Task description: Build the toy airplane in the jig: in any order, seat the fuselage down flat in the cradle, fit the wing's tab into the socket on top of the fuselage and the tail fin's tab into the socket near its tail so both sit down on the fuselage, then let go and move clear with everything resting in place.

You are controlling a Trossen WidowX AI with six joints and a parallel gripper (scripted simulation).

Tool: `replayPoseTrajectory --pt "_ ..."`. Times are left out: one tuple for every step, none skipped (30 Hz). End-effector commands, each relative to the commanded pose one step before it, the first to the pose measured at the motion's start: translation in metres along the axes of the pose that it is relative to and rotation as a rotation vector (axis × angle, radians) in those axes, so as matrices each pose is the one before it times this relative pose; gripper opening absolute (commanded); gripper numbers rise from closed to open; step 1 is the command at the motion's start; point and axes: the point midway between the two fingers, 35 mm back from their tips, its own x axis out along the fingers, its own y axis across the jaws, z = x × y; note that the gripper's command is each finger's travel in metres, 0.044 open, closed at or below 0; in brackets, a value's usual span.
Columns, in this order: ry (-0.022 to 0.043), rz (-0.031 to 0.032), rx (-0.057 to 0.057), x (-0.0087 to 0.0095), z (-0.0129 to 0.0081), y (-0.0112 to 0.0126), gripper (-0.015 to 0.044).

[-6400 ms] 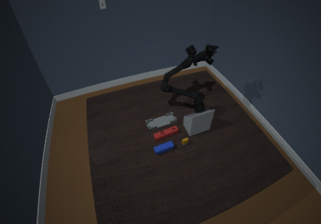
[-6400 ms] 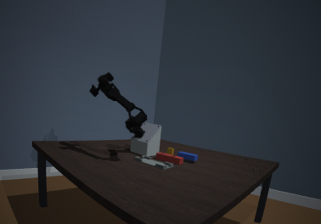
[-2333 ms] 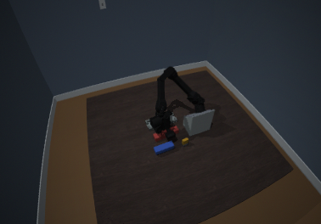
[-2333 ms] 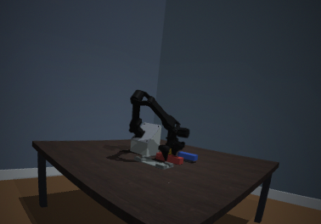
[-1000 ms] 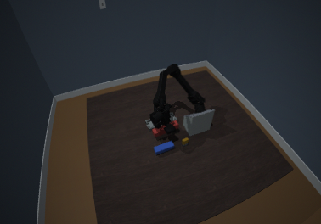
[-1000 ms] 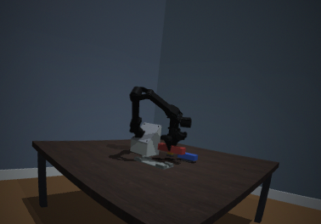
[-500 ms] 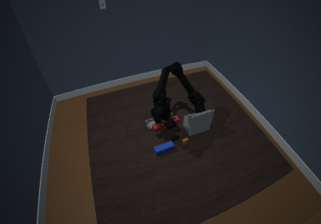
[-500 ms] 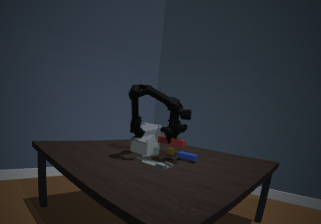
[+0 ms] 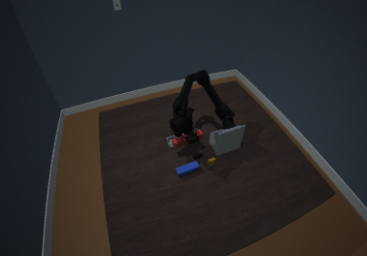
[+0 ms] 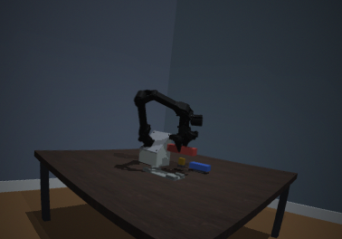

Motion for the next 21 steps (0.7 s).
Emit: replayPoseTrajectory --pt "-0.00111 -0.00175 -0.0047 0.00603 -0.00012 -0.01046 0.0" --pt "-0.00029 0.00089 0.0008 0.00148 0.00022 -0.00274 0.0" --pt "-0.00029 0.00079 0.0008 0.00148 0.00019 -0.00275 0.0" --pt "-0.00029 0.00069 0.0008 0.00148 0.00015 -0.00276 0.0" --pt "-0.00028 0.00059 0.0008 0.00148 0.00012 -0.00277 0.0" --pt "-0.00028 0.00049 0.0008 0.00148 0.00008 -0.00277 0.0" --pt "-0.00027 0.00039 0.0009 0.00147 0.00005 -0.00278 0.0" --pt "-0.00026 0.00029 0.0009 0.00147 0.00001 -0.00279 0.0" --pt "-0.00024 0.00019 0.0009 0.00147 -0.00002 -0.00279 0.0" --pt "-0.00023 0.00009 0.0009 0.00147 -0.00006 -0.0028 0.0" --pt "-0.00021 0.0 0.0009 0.00147 -0.0001 -0.0028 0.0" --pt "-0.00019 -0.0001 0.001 0.00147 -0.00013 -0.00281 0.0" --pt "-0.00017 -0.0002 0.001 0.00147 -0.00017 -0.00281 0.0" --pt "-0.00015 -0.0003 0.001 0.00147 -0.0002 -0.00282 0.0" --pt "-0.00013 -0.00039 0.001 0.00147 -0.00024 -0.00282 0.0" --pt "-0.0001 -0.00049 0.001 0.00147 -0.00027 -0.00282 0.0" --pt "-0.00007 -0.00058 0.001 0.00146 -0.00031 -0.00283 0.0" --pt "-0.00004 -0.00068 0.001 0.00146 -0.00035 -0.00283 0.0" --pt "-0.00001 -0.00077 0.0011 0.00146 -0.00038 -0.00283 0.0" --pt "0.00002 -0.00087 0.0011 0.00146 -0.00042 -0.00283 0.0" --pt "0.00006 -0.00096 0.0011 0.00146 -0.00045 -0.00283 0.0"
